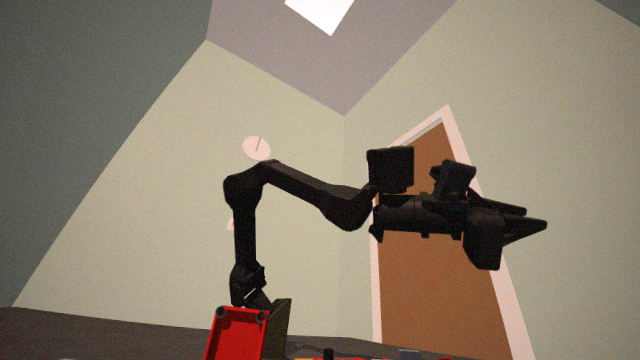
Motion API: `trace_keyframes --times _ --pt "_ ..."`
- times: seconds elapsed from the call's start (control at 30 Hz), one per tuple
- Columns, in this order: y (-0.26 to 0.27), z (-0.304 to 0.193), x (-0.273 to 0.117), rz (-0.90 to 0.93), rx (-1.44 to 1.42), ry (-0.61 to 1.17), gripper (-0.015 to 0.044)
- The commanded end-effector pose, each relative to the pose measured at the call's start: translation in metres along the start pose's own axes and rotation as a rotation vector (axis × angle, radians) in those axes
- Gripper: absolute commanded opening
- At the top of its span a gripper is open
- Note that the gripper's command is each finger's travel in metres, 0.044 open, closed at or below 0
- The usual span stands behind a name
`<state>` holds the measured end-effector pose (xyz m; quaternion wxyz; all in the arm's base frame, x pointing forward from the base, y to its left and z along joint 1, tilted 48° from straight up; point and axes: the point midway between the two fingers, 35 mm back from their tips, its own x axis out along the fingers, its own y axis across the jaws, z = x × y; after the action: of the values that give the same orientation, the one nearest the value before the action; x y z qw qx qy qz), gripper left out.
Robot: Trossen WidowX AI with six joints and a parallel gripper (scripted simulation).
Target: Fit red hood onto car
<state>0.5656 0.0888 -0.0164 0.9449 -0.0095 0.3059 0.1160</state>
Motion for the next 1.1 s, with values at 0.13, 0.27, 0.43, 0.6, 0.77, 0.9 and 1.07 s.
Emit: trace_keyframes --times 0.13,0.27,0.43,0.6,0.77,0.9,1.07 --pt "-0.008 -0.013 -0.016 -0.085 0.230 0.109 0.0089" --pt "-0.017 -0.029 -0.039 -0.211 0.480 0.211 0.0000" --pt "-0.028 -0.048 -0.076 -0.409 0.767 0.298 0.0000" --pt "-0.038 -0.066 -0.120 -0.640 1.019 0.330 0.0000" --pt "-0.045 -0.079 -0.170 -0.884 1.214 0.306 0.0000" --pt "-0.052 -0.087 -0.212 -1.081 1.339 0.241 0.0000" --pt "-0.058 -0.092 -0.257 -1.281 1.446 0.125 0.0000"
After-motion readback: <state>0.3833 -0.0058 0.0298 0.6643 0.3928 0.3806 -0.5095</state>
